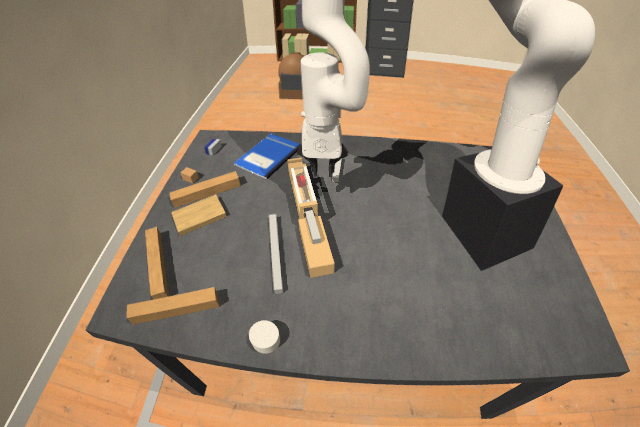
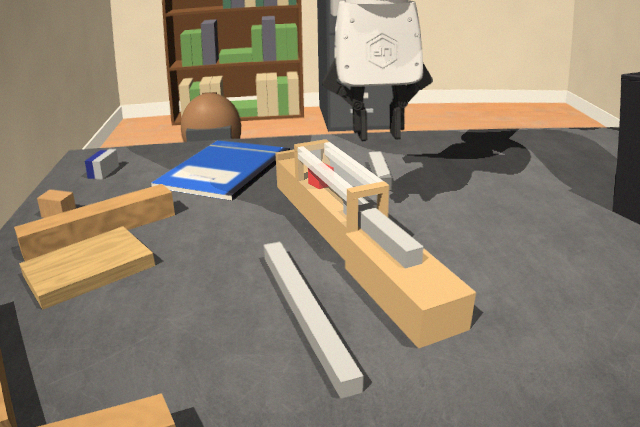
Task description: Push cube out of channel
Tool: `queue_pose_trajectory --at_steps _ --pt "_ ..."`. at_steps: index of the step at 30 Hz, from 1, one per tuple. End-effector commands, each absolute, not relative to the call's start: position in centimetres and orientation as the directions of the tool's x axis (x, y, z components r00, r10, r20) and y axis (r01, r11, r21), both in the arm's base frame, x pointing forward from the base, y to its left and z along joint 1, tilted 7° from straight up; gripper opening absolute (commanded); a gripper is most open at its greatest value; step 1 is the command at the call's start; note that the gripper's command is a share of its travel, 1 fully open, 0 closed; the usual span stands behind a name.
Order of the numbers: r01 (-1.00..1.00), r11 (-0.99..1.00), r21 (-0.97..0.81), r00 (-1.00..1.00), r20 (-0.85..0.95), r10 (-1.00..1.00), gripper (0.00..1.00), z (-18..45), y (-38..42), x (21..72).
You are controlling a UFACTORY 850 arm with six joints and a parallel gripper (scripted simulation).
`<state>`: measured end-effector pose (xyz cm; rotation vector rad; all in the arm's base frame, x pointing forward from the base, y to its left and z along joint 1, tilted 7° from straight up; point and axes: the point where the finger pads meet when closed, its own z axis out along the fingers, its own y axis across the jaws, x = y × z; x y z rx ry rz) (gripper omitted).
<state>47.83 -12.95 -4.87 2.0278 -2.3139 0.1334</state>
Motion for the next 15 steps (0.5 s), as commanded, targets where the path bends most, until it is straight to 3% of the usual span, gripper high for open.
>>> queue_pose_trajectory --at_steps 1,9,15 --pt "-0.983 0.174 -0.051 -0.178 0.105 -0.978 0.39 -4.1 -19.5 45.5" --pt "-0.983 0.174 -0.051 -0.178 0.105 -0.978 0.39 -3.2 -27.1 42.7" --pt "-0.983 0.174 -0.051 -0.178 0.105 -0.978 0.39 -3.2 -27.4 42.6"
